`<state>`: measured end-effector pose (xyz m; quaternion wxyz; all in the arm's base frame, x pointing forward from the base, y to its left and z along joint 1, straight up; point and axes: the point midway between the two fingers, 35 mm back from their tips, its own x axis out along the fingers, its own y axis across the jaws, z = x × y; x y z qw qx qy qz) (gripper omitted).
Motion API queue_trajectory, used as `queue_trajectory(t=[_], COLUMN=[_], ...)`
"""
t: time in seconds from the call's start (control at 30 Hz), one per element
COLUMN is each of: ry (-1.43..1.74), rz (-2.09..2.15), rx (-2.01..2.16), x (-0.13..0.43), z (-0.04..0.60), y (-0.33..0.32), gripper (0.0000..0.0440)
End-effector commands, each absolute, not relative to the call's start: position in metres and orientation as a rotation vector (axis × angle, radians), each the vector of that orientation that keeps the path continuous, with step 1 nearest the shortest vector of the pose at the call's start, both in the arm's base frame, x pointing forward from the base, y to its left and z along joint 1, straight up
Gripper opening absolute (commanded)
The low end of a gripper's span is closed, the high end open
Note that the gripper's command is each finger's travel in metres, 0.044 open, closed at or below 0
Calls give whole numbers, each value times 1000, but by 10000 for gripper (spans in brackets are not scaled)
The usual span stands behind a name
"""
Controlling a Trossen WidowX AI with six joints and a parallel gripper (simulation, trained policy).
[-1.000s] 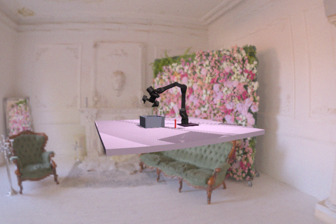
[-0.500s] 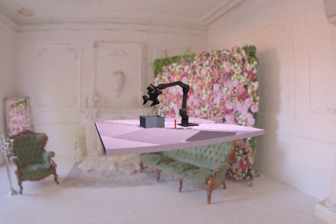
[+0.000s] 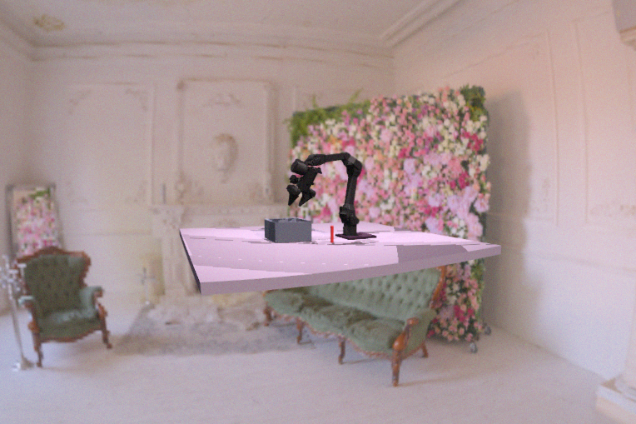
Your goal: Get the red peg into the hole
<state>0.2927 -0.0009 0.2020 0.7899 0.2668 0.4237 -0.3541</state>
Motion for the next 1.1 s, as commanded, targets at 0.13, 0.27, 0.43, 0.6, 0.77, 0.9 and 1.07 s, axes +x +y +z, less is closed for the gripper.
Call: queue_trajectory(t=[0.13,0.27,0.43,0.6,0.77,0.9,1.07], ry=[1136,1235,1333,1390,1405,1399,1376], rz=[-688,-680,-676,-672,-667,-661,-644], rx=[552,538,517,500,486,478,472], x=[240,216,190,175,168,168,170], z=[184,173,158,140,118,98,73], y=[55,75,95,110,119,124,127], gripper=[440,440,440,440,440,440,438])
